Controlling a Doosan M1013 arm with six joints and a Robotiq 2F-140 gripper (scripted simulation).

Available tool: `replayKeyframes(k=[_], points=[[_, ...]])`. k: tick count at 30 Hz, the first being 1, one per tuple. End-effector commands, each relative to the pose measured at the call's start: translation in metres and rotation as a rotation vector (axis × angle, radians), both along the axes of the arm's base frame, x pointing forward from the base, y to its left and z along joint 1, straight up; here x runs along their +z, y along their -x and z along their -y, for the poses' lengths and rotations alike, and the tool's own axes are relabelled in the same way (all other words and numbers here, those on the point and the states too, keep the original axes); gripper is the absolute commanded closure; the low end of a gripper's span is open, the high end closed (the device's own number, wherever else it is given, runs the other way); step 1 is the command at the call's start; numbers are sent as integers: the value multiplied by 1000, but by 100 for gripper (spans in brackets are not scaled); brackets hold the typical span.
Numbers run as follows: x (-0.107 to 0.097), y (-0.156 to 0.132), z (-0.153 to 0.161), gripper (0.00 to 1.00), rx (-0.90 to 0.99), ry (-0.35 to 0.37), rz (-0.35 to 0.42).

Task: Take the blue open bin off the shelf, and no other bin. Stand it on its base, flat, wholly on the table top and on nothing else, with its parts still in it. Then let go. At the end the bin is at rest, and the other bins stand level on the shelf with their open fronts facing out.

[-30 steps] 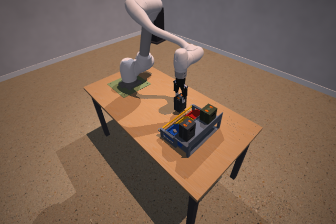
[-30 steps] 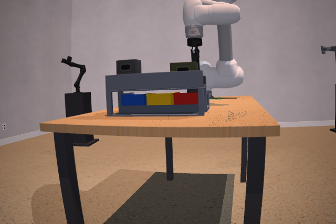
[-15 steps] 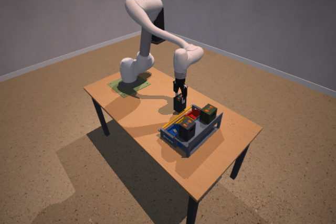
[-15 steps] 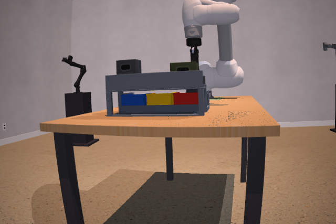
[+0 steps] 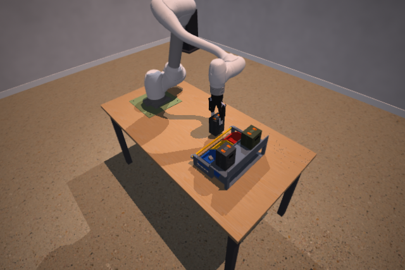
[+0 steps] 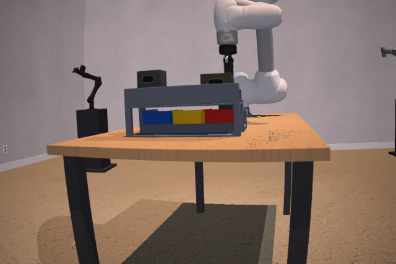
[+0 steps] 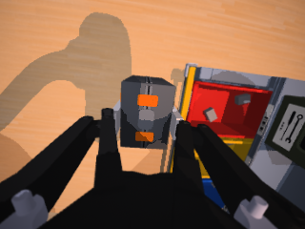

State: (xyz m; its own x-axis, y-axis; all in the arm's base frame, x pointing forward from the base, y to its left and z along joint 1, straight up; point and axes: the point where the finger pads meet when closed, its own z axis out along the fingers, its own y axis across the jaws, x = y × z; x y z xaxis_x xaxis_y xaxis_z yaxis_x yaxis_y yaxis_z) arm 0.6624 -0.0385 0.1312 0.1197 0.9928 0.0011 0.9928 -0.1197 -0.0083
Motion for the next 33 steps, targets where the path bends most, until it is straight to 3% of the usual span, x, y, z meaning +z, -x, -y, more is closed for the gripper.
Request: replayKeyframes(k=[1, 33], points=[[0, 0, 1, 100, 0, 0, 0], [-12, 0, 4, 100, 0, 0, 0]])
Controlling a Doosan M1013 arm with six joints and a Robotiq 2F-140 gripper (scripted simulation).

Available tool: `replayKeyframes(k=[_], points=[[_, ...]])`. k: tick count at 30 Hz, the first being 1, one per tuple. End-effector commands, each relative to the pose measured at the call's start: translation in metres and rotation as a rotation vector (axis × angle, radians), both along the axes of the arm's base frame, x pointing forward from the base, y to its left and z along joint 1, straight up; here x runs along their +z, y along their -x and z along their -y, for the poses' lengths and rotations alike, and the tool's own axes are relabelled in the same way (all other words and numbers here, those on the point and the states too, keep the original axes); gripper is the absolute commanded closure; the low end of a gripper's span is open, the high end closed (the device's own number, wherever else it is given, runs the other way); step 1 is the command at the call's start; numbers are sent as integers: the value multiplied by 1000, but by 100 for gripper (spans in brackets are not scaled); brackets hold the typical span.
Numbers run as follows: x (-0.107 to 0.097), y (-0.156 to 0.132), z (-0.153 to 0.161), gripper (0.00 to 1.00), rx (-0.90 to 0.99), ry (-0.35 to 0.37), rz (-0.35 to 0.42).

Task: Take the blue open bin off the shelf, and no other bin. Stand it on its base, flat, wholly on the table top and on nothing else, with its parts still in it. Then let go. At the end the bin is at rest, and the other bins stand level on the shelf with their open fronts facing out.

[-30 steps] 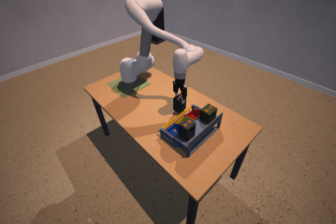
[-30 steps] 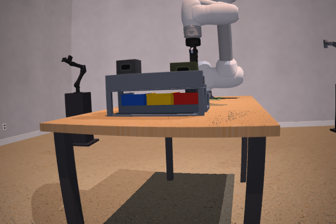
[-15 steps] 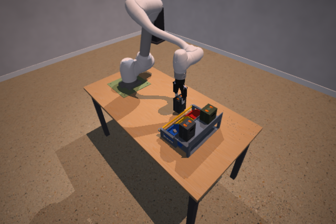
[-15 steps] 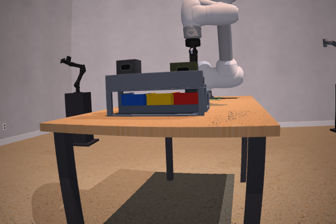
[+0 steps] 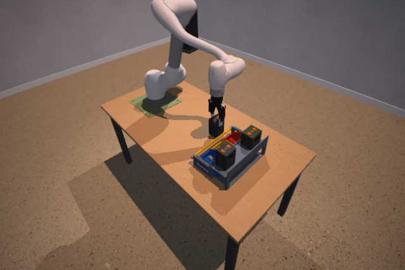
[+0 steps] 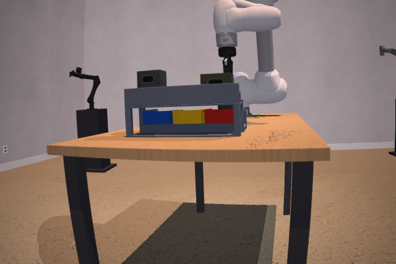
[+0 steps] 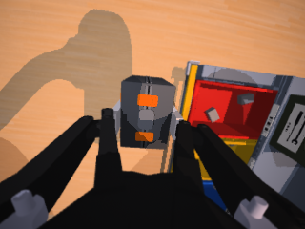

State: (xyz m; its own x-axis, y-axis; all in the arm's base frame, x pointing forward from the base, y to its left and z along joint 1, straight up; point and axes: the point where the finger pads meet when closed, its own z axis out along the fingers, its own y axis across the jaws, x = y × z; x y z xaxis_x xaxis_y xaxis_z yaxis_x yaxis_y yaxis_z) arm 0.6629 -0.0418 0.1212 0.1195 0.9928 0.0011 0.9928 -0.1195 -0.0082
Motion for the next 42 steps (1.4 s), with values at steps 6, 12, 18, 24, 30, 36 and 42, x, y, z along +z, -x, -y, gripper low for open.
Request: replayKeyframes(k=[6, 12, 18, 24, 30, 36, 42], points=[[-10, 0, 1, 100, 0, 0, 0], [-10, 0, 1, 100, 0, 0, 0], [-10, 0, 1, 43, 0, 0, 0], [-10, 0, 1, 43, 0, 0, 0], [-10, 0, 1, 43, 0, 0, 0], [-10, 0, 1, 43, 0, 0, 0], [-10, 0, 1, 43, 0, 0, 0]])
